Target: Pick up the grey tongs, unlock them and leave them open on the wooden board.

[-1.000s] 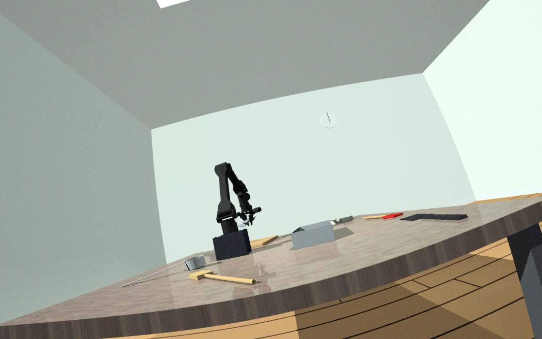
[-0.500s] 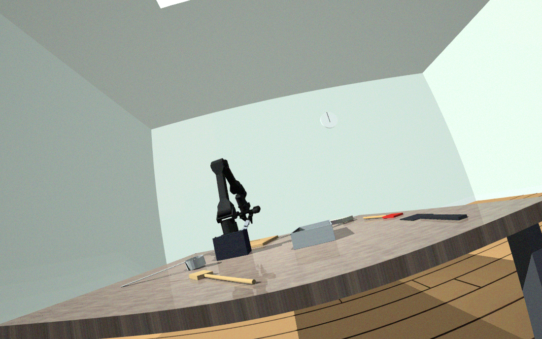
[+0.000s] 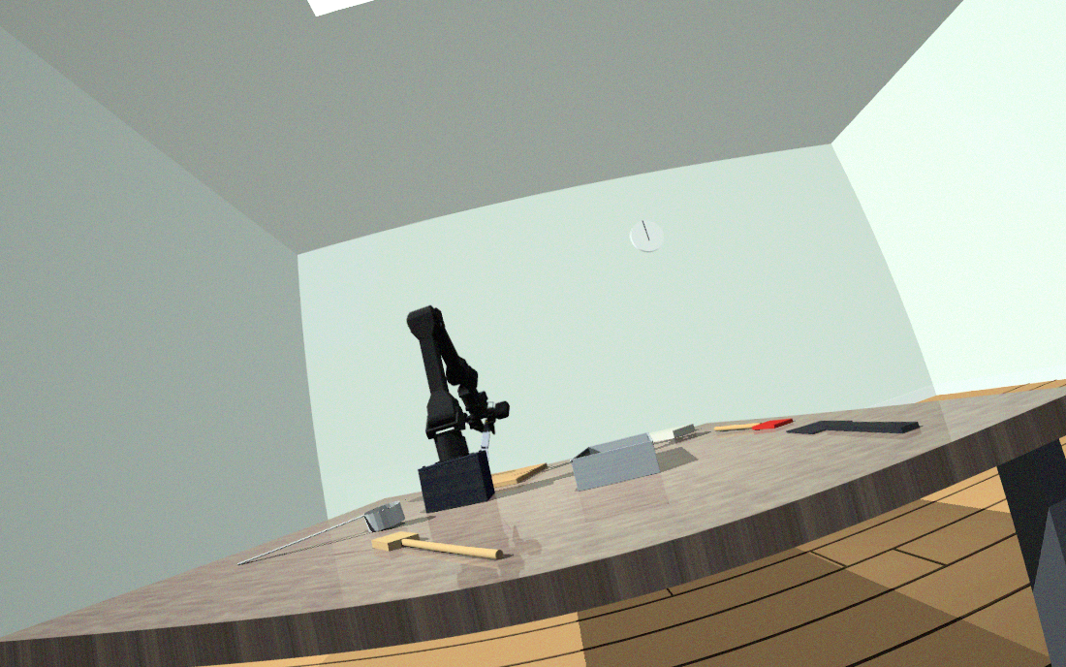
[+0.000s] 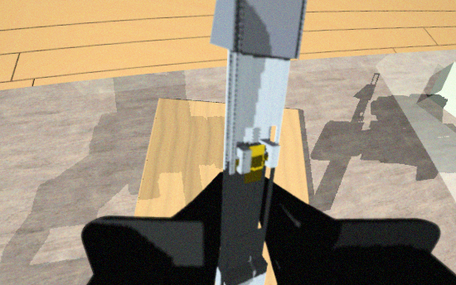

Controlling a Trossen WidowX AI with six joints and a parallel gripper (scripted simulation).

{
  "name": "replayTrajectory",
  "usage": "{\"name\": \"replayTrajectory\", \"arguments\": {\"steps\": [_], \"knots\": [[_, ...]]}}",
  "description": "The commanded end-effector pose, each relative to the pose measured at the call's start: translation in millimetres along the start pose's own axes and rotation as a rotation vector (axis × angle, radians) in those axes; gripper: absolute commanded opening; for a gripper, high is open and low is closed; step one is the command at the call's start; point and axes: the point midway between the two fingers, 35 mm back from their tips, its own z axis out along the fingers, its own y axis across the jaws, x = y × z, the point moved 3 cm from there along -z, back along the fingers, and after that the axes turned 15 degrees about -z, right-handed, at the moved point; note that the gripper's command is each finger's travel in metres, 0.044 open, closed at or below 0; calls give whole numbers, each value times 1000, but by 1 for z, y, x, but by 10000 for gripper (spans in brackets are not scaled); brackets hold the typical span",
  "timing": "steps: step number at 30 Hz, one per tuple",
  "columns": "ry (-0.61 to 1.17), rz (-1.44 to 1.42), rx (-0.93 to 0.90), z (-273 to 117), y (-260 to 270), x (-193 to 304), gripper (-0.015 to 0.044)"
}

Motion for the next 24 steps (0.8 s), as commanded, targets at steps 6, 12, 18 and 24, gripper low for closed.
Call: {"name": "replayTrajectory", "arguments": {"steps": [6, 12, 18, 24], "knots": [[-170, 14, 48, -18, -1, -2, -150], [-274, 22, 76, -30, 0, 2, -150], [-379, 33, 103, -43, 0, 7, -150], [-480, 45, 128, -58, 0, 14, -150]]}}
